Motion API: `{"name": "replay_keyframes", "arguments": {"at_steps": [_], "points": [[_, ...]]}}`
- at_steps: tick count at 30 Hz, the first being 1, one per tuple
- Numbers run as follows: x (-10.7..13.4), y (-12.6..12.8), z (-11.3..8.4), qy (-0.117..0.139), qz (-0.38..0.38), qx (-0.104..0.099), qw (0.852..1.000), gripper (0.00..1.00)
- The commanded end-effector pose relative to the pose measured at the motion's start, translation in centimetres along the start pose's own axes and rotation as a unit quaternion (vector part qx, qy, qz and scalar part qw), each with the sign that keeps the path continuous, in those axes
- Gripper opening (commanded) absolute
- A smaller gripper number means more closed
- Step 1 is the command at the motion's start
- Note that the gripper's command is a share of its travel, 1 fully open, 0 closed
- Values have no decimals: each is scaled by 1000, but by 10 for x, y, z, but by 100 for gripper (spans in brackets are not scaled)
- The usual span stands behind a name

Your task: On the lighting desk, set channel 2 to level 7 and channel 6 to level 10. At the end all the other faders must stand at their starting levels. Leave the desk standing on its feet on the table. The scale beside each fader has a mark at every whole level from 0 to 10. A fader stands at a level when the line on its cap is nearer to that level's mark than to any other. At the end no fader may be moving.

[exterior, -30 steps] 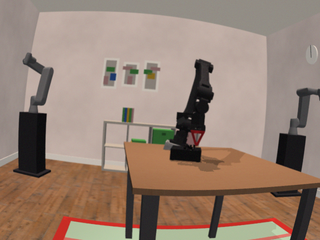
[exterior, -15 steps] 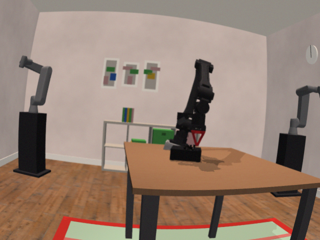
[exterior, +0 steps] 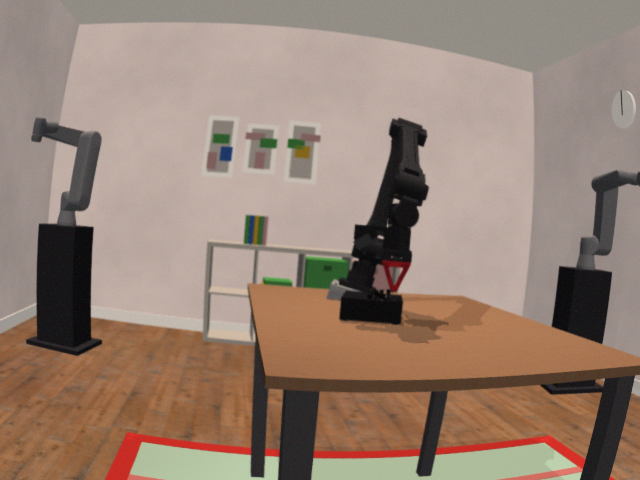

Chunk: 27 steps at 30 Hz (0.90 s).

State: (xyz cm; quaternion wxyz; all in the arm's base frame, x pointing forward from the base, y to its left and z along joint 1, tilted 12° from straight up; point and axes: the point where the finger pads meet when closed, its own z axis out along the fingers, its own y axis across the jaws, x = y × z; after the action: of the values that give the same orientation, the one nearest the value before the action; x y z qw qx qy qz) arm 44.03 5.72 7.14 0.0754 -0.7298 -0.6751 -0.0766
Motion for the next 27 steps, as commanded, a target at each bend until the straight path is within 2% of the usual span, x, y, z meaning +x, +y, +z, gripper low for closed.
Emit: {"name": "replay_keyframes", "arguments": {"at_steps": [1,16,19,23,27], "points": [[6,12,-10,0,-4,-19,1000,0],[6,12,-10,0,-4,-19,1000,0],[5,11,-7,0,-4,-18,1000,0],[3,3,5,-2,-1,-4,1000,0],[3,7,5,-1,-1,-8,1000,0]]}}
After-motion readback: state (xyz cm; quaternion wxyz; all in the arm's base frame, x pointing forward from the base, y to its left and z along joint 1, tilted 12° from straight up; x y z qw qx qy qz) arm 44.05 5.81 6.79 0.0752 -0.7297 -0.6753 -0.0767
